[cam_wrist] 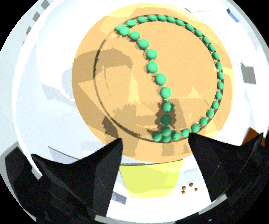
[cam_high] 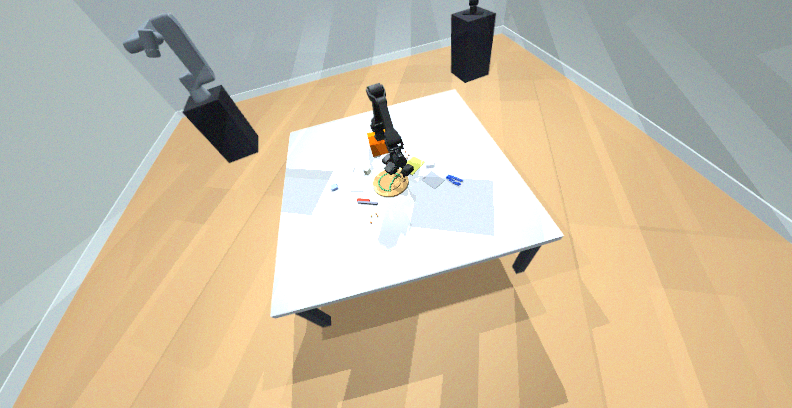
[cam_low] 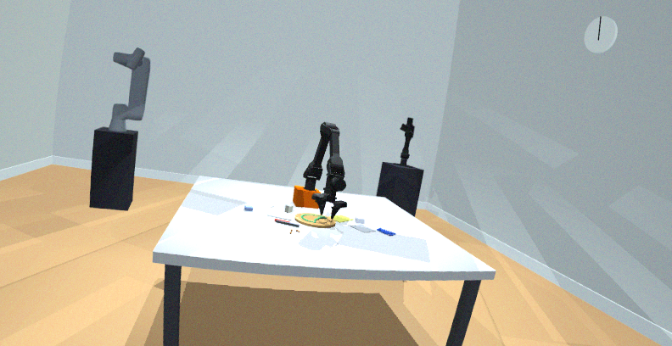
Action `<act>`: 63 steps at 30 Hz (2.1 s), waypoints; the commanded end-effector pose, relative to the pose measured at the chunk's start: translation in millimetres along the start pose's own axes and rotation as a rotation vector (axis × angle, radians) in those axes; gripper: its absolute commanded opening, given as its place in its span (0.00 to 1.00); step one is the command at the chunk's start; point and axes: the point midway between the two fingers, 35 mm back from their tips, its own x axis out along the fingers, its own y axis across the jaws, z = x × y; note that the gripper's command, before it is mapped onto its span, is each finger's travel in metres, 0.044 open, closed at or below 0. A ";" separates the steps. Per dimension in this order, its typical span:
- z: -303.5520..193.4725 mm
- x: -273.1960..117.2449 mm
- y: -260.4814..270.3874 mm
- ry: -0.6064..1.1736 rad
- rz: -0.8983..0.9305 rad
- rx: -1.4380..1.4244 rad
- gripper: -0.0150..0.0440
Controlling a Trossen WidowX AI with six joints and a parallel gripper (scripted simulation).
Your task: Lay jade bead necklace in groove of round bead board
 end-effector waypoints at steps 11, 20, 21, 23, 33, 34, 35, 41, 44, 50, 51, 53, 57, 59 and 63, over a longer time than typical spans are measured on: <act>-0.4 -3.4 -1.0 0.003 -0.011 0.005 1.00; -0.4 -3.4 -1.0 0.003 -0.011 0.005 1.00; -0.4 -3.4 -1.0 0.003 -0.011 0.005 1.00; -0.4 -3.4 -1.0 0.003 -0.011 0.005 1.00; 63.9 -24.9 14.0 -0.001 -0.010 -0.473 0.56; 71.7 -27.5 14.5 -0.001 -0.010 -0.529 0.51; 79.6 -30.2 14.8 -0.001 -0.010 -0.585 0.47; 99.4 -36.8 14.4 -0.002 -0.011 -0.725 0.46; 99.4 -36.8 14.4 -0.002 -0.011 -0.725 0.46; 99.4 -22.6 14.2 -0.002 -0.011 -0.725 0.46; 99.4 -20.7 14.2 -0.002 -0.011 -0.725 0.46; 99.4 -20.7 14.2 -0.002 -0.011 -0.725 0.46; 101.4 -28.2 17.8 -0.016 0.001 -0.720 0.46; 101.3 -26.0 17.6 -0.015 0.000 -0.720 0.46; 101.1 -19.8 17.0 -0.013 -0.002 -0.721 0.46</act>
